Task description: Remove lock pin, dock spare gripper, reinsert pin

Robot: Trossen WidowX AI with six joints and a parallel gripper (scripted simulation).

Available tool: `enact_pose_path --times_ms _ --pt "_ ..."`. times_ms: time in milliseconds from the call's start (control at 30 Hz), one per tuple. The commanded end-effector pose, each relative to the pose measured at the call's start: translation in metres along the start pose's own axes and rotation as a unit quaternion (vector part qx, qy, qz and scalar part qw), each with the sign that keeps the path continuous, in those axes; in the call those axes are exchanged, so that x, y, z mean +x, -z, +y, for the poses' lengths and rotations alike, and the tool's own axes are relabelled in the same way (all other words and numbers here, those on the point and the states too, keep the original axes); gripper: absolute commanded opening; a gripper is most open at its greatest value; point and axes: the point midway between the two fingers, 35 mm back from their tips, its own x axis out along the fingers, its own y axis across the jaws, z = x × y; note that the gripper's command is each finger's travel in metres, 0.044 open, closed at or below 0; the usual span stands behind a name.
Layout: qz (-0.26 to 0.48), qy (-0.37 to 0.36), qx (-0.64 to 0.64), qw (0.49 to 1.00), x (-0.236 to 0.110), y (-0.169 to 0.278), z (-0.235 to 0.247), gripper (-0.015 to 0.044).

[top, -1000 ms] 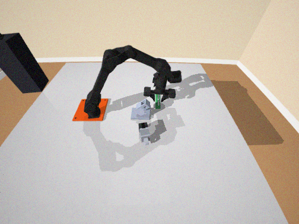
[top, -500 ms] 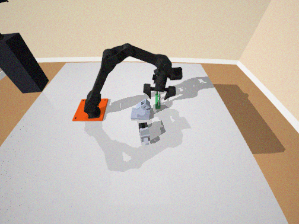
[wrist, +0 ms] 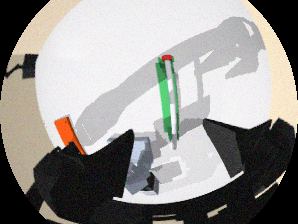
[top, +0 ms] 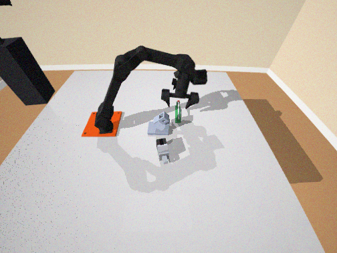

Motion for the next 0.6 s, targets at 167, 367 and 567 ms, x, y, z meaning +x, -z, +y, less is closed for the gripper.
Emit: enact_pose_path --times_ms 167,367,567 --pt "0.0 -0.002 0.0 1.0 -0.022 -0.002 0.002 0.044" --pt "0.001 -0.004 0.0 1.0 -0.036 -0.003 0.004 0.044" --pt "-0.002 0.007 0.002 1.0 -0.046 -0.003 0.005 0.044"
